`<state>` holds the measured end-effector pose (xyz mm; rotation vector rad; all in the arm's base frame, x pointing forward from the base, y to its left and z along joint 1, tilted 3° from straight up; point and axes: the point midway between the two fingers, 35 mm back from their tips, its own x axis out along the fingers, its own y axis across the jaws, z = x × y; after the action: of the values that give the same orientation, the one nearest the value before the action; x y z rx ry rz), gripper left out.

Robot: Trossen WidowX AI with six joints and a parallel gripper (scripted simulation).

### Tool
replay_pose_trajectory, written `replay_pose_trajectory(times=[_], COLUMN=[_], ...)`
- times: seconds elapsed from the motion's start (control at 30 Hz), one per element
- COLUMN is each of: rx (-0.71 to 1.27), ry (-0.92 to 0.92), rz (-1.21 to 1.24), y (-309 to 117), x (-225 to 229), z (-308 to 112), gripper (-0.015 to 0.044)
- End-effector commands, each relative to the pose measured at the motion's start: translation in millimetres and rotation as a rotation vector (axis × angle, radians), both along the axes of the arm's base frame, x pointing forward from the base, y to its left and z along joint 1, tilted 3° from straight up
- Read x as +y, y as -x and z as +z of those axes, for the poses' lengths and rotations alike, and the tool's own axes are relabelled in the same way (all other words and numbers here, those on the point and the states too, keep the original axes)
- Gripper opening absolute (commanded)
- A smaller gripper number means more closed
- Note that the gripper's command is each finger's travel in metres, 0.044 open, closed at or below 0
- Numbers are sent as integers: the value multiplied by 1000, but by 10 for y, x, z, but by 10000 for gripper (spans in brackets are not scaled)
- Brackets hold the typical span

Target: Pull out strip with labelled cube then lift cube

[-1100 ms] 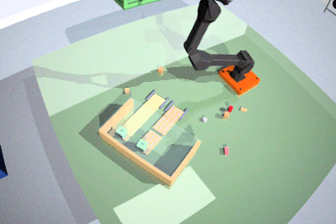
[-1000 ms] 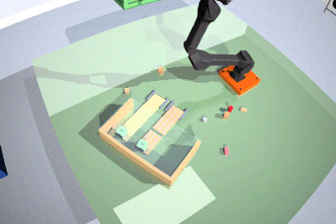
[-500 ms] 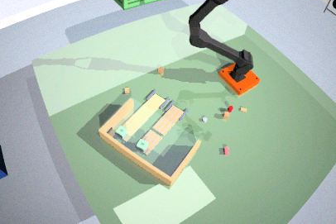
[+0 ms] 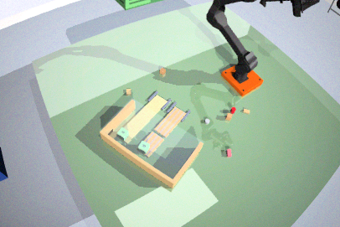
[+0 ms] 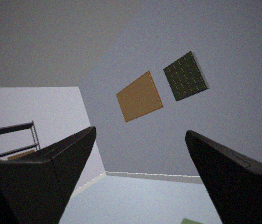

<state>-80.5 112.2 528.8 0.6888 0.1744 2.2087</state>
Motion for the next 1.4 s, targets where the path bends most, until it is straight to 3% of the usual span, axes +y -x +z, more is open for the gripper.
replay_pose_trajectory(times=[0.0, 0.2, 0.4, 0.6, 0.83, 1.1, 1.37], rx=[-46, -96, -125, -127, -81, 39, 43], ry=[93, 238, 411, 615, 894, 1227, 1235], rz=[-257, -614, -953, -1268, -1590, -1851, -1856], y=[-298, -970, -1797, -2617, -3358, -3693, -3695], x=[516, 991, 1123, 883, 194, -816, -840], z=[-285, -726, -1226, -1767, -2427, -3118, -3133], gripper=[400, 400, 400, 400, 400, 400, 400])
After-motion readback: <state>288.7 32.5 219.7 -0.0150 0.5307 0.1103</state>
